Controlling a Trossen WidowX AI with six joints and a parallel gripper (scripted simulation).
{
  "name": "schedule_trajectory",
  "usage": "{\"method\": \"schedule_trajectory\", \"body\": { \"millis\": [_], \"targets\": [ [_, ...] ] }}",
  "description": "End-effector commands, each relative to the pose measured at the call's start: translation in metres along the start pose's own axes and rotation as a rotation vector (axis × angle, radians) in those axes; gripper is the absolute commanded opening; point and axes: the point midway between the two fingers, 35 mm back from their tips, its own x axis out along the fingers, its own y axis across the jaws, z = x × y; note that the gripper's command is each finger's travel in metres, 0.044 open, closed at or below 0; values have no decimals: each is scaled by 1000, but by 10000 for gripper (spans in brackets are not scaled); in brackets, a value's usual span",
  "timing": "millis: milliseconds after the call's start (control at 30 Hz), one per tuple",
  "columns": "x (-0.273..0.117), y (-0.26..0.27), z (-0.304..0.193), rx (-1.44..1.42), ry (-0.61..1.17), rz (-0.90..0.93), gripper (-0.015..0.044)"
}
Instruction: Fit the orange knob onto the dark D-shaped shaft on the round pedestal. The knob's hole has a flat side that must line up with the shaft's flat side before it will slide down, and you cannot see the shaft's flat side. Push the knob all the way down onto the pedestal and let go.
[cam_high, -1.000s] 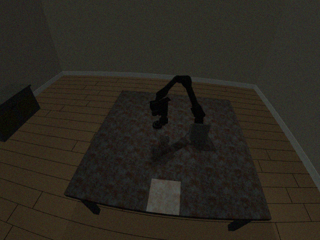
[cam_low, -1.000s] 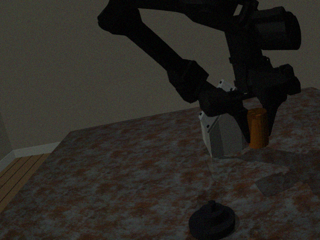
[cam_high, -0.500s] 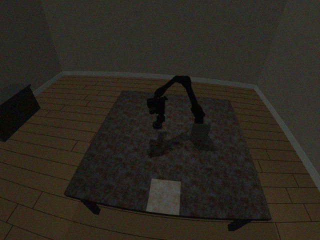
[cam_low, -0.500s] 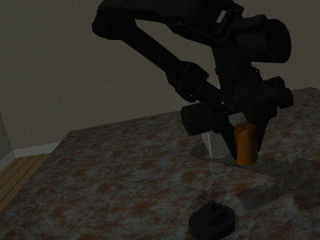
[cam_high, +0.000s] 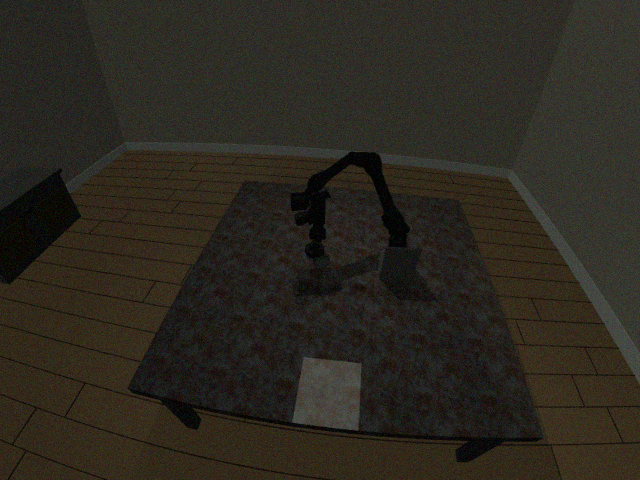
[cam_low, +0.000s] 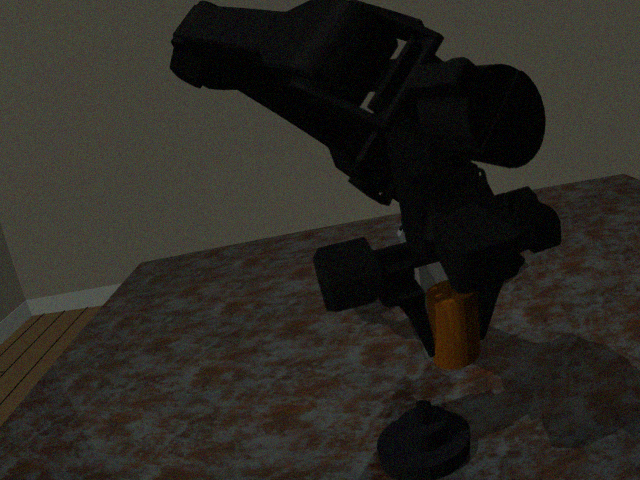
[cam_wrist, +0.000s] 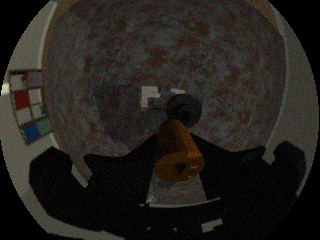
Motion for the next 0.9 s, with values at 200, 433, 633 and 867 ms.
{"method": "schedule_trajectory", "body": {
  "millis": [200,433,633,867],
  "targets": [
    [5,-29,8,-6,-7,-20,0],
    [11,-36,9,-8,-5,-25,0],
    [28,-36,9,-8,-6,-26,0],
    [30,-37,9,-1,-6,-26,0]
  ]
}}
